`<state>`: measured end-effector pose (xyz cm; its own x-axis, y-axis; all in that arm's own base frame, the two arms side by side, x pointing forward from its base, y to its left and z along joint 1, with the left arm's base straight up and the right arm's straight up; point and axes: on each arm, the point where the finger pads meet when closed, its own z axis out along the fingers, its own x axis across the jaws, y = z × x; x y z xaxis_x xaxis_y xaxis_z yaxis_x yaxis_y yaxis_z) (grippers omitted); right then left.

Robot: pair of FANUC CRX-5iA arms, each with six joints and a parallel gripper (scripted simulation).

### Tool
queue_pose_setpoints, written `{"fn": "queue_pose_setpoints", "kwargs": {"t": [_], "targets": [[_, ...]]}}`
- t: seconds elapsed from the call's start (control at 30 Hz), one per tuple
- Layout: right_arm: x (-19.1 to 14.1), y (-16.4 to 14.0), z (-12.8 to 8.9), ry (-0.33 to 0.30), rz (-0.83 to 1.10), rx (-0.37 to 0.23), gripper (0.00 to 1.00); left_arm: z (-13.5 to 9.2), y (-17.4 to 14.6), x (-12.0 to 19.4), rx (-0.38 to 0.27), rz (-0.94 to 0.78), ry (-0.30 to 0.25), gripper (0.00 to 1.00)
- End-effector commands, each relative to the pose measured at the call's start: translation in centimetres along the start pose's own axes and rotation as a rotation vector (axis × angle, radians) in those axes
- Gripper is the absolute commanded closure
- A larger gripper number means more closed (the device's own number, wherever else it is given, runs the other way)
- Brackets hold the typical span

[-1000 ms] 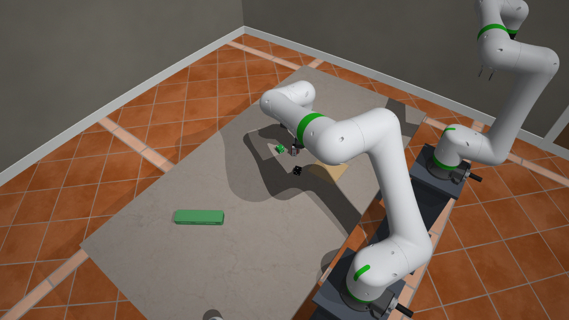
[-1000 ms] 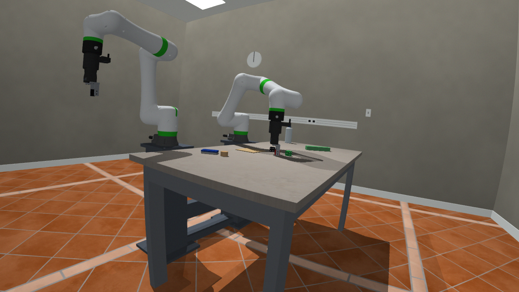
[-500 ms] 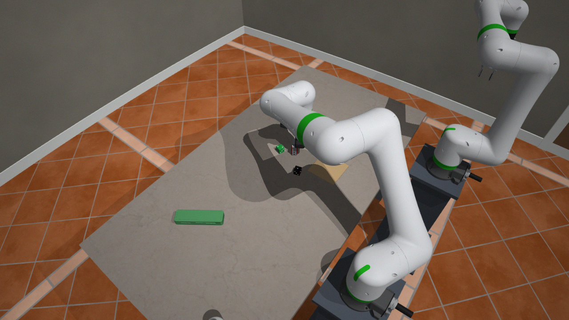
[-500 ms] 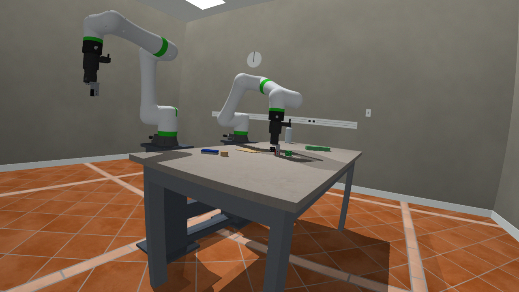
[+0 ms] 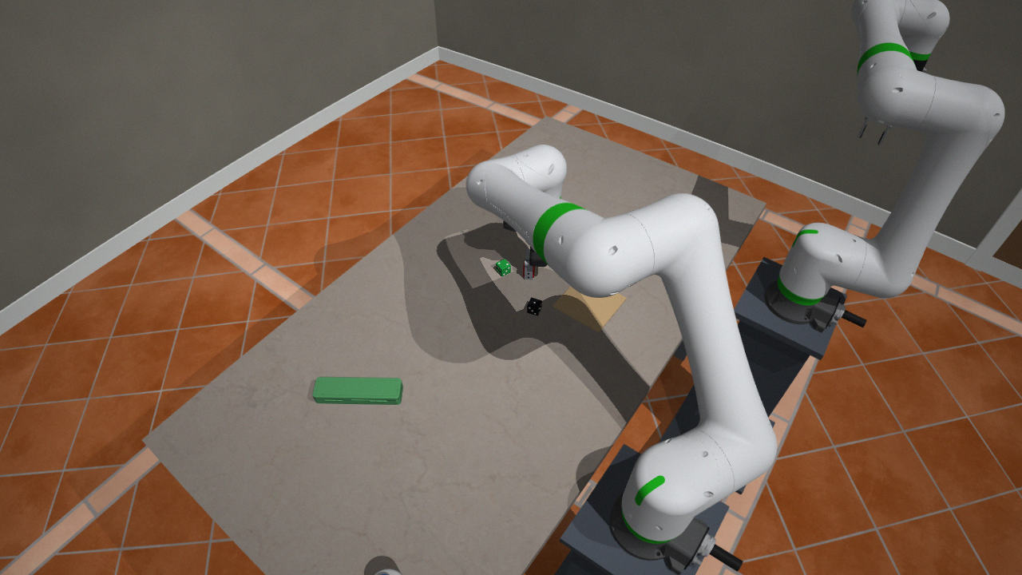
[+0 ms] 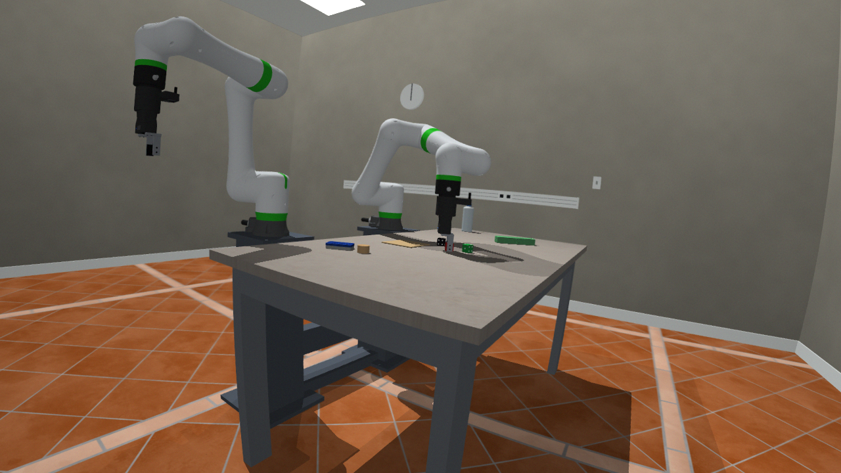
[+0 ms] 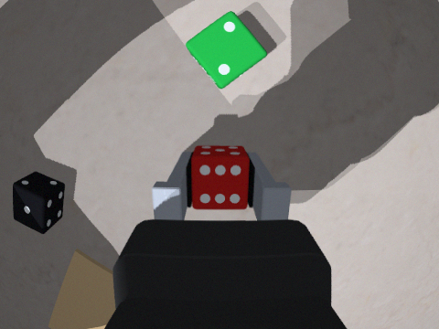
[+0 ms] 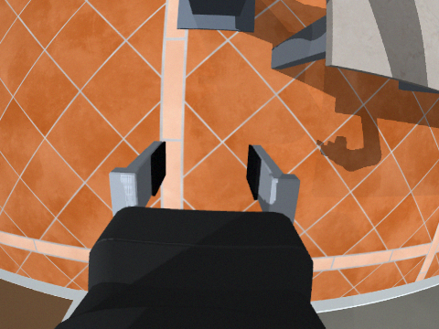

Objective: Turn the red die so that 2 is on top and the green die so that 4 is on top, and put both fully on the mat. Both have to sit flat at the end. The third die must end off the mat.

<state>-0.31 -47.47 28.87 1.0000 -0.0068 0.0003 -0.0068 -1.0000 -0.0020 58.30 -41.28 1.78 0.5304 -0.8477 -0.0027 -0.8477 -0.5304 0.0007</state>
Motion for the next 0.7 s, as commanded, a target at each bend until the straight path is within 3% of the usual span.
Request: {"fn": "queue_pose_setpoints", "kwargs": {"t": [0.0,0.37,0.57,0.67], "targets": [[0.0,0.0,-0.1,0.000,0.000,-0.002,0.00,-0.2,0.0,0.1,0.001,0.000,0.003,0.43],[0.0,0.0,-0.1,0.000,0.000,-0.002,0.00,-0.3,0.0,0.1,0.001,0.000,0.003,0.43],[0.0,0.0,-0.1,0.000,0.000,-0.002,0.00,-1.8,0.0,0.1,0.001,0.000,0.003,0.43],[0.0,0.0,-0.1,0.000,0.000,-0.002,0.00,-3.8,0.0,0.1,0.001,0.000,0.003,0.43]]}}
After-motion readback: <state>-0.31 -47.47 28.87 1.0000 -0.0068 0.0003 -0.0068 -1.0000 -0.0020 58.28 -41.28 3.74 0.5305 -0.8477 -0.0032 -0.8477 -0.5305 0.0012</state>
